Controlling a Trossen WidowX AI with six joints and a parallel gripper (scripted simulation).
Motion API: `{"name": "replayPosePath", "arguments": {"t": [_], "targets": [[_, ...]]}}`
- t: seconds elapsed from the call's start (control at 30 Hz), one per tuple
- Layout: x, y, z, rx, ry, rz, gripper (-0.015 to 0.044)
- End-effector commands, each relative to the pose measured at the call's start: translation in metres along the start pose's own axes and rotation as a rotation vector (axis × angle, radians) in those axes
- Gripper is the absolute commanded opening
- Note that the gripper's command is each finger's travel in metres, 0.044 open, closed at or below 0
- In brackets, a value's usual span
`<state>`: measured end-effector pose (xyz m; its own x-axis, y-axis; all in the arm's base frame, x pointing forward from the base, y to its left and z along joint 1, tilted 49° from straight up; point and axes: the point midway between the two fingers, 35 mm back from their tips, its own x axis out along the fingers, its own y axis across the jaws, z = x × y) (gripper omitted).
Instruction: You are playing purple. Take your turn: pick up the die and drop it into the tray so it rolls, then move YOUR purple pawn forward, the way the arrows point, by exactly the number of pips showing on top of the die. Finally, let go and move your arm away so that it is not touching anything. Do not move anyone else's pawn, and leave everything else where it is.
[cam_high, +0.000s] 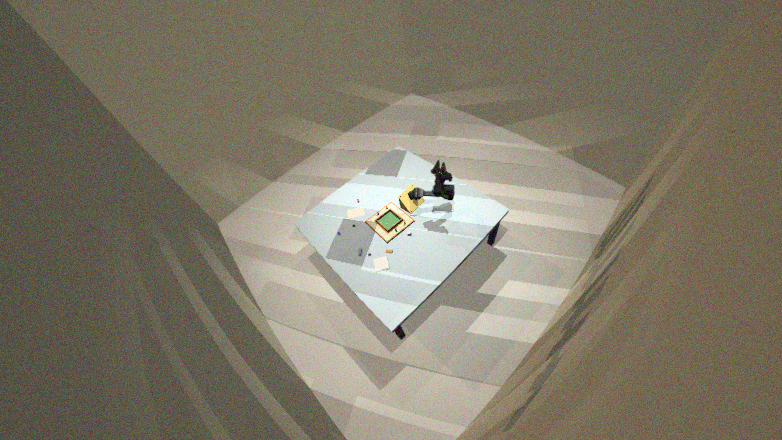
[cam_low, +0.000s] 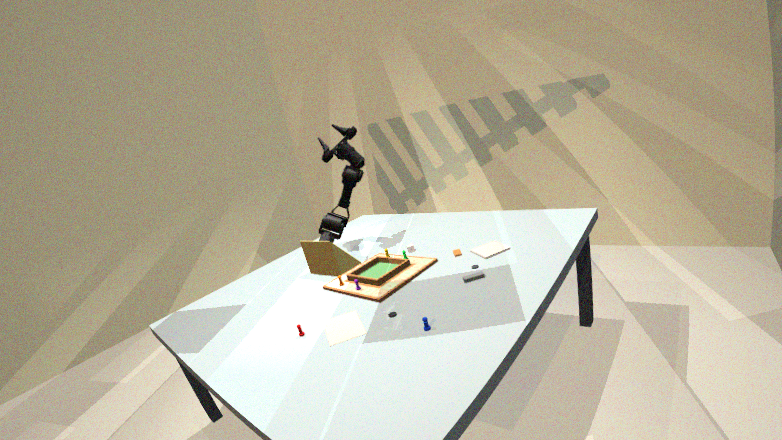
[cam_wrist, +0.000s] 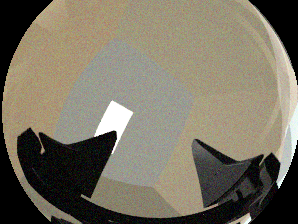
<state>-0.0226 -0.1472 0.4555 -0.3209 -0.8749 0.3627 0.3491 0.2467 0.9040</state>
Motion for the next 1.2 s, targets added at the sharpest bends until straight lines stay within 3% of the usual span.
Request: {"name": "replayPosePath", "arguments": {"t": [0.0, 0.13, 0.47, 0.83, 1.17], "targets": [[0.000, 0.001, -0.001, -0.002, 0.004, 0.003, 0.0374], [0.000, 0.014, -0.029, -0.043, 0.094, 0.073, 0.0275], [-0.043, 0.050, -0.168, -0.222, 0.607, 0.363, 0.0275], [-0.177, 0.034, -0.290, -0.393, 1.349, 0.590, 0.0275], [-0.307, -0.014, -0.309, -0.515, 1.970, 0.638, 0.0275]]}}
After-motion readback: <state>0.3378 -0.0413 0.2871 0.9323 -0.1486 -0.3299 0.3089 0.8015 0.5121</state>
